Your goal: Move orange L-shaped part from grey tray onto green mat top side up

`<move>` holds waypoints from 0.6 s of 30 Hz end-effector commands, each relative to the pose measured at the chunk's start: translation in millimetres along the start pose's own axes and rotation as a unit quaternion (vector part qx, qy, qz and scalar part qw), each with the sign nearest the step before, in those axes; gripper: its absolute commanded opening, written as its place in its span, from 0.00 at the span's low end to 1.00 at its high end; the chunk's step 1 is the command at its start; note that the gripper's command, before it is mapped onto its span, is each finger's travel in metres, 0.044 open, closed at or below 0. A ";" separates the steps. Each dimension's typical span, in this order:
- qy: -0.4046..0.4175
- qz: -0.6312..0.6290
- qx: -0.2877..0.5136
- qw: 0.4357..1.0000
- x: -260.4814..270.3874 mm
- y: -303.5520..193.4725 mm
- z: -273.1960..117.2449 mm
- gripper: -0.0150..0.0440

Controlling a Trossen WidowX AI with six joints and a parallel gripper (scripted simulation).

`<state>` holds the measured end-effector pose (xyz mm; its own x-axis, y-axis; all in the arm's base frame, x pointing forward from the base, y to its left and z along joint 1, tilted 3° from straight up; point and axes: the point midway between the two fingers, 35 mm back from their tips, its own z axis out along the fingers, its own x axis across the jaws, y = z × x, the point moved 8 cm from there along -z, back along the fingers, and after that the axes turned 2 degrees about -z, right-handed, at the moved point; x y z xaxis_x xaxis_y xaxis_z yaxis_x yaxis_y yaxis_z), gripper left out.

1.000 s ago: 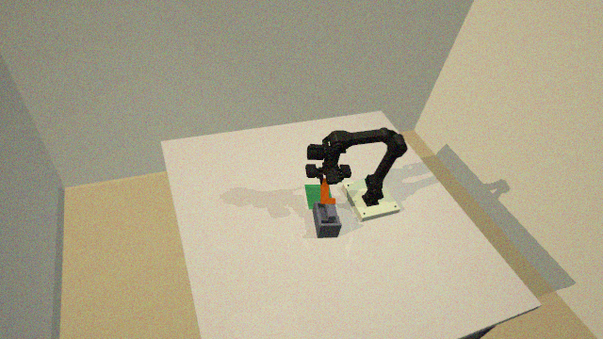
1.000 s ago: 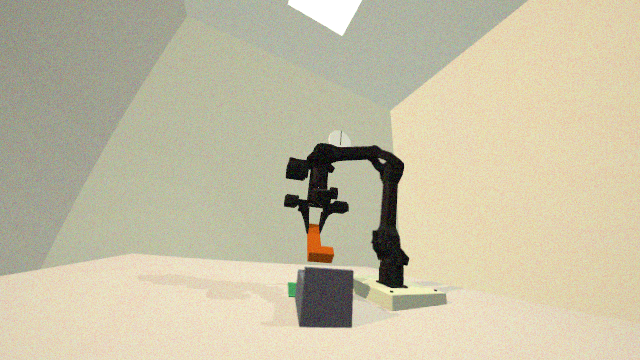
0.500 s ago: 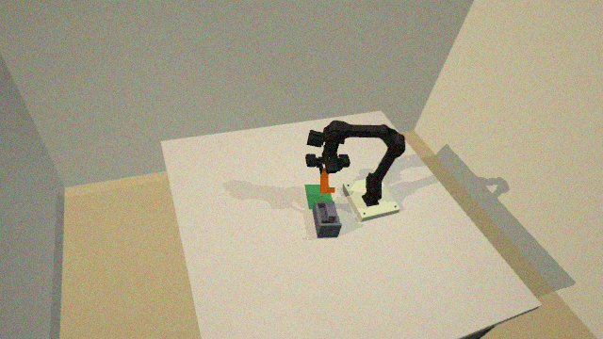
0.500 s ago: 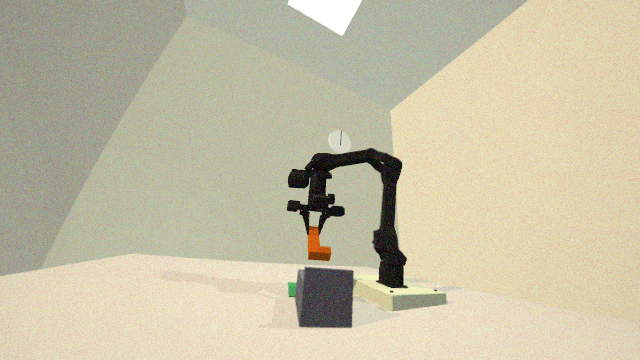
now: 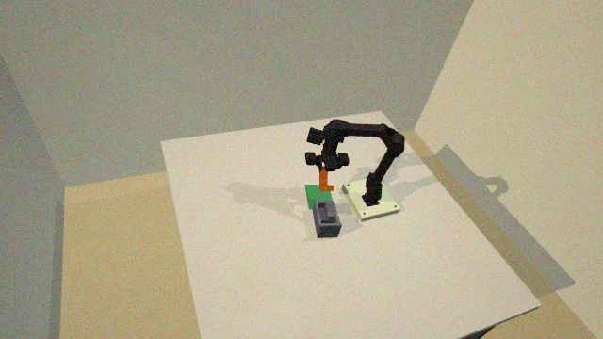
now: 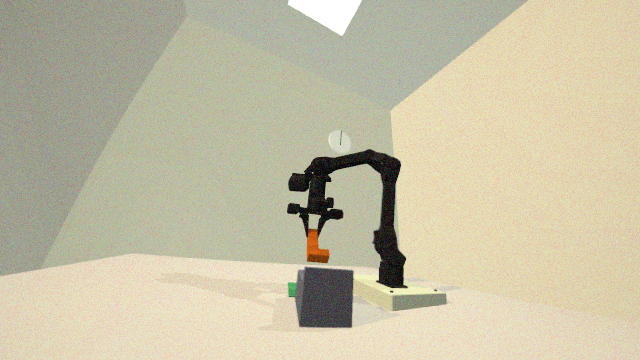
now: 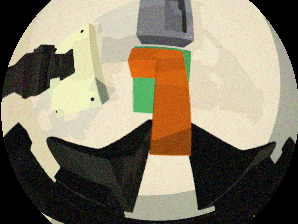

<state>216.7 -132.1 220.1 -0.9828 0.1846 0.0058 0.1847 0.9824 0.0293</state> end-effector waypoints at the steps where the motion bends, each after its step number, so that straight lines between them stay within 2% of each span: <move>1: 0.004 -0.001 0.000 1.000 0.9 -0.1 7.0 0.25; 18: 0.004 -0.001 0.000 1.000 1.1 -0.2 33.3 0.25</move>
<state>216.5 -131.6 192.3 -0.9830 0.1833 0.0066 0.1834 0.9826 0.0296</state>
